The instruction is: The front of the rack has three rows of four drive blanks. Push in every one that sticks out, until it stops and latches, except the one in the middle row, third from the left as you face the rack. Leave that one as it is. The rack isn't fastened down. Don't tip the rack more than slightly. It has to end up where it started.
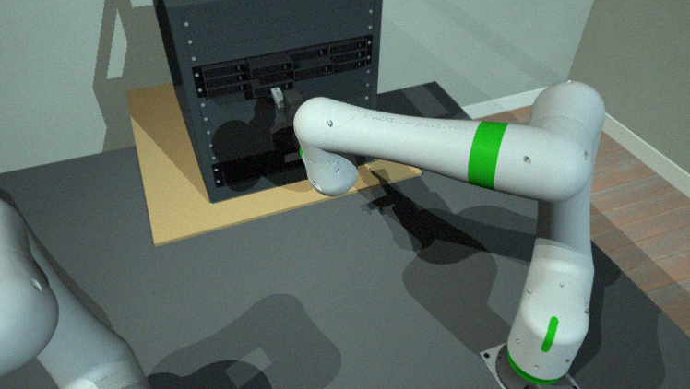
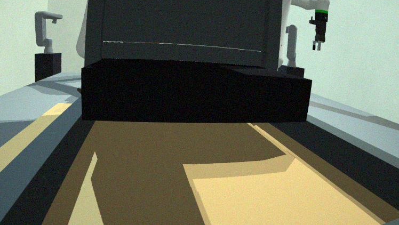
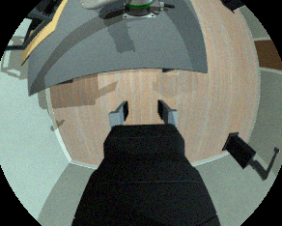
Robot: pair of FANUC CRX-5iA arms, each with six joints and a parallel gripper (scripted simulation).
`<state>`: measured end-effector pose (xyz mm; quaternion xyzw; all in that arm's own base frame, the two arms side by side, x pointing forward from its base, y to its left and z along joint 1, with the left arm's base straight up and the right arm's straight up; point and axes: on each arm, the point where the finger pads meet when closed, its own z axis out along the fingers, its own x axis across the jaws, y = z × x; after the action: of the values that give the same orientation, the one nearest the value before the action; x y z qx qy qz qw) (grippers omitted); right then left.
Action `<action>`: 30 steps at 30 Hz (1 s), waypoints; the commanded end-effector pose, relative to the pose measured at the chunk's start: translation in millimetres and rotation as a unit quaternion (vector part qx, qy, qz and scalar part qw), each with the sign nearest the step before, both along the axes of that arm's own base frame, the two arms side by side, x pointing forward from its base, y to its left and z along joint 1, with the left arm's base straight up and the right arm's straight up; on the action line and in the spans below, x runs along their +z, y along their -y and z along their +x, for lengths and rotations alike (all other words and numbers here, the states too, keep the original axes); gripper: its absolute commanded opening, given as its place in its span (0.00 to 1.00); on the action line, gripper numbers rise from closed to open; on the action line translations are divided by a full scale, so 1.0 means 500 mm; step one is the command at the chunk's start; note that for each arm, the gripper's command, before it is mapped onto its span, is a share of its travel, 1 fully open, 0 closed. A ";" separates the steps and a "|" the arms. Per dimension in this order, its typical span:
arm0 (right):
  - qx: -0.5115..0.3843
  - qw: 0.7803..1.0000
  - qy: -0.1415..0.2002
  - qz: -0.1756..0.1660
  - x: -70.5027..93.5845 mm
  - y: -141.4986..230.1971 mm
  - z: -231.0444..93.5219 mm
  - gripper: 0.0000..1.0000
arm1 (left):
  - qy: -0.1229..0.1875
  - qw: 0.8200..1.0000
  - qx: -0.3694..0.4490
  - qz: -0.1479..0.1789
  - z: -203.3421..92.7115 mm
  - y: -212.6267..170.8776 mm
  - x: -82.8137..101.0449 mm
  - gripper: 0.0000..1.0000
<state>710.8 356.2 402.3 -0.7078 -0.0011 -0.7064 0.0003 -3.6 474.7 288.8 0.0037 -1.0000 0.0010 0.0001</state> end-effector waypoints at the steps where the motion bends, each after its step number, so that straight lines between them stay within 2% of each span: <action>1: 0.000 1.000 0.001 0.001 0.003 0.000 0.000 0.00 | 0.000 1.000 0.000 0.001 0.000 -0.001 0.002 1.00; 30: 0.000 1.000 0.001 0.001 0.004 0.000 0.023 0.00 | 0.000 1.000 0.000 0.001 0.000 -0.001 0.002 1.00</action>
<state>720.9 356.2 402.6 -0.7078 -0.0011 -0.7064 0.0003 -3.6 474.7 288.8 0.0037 -1.0000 0.0010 0.0001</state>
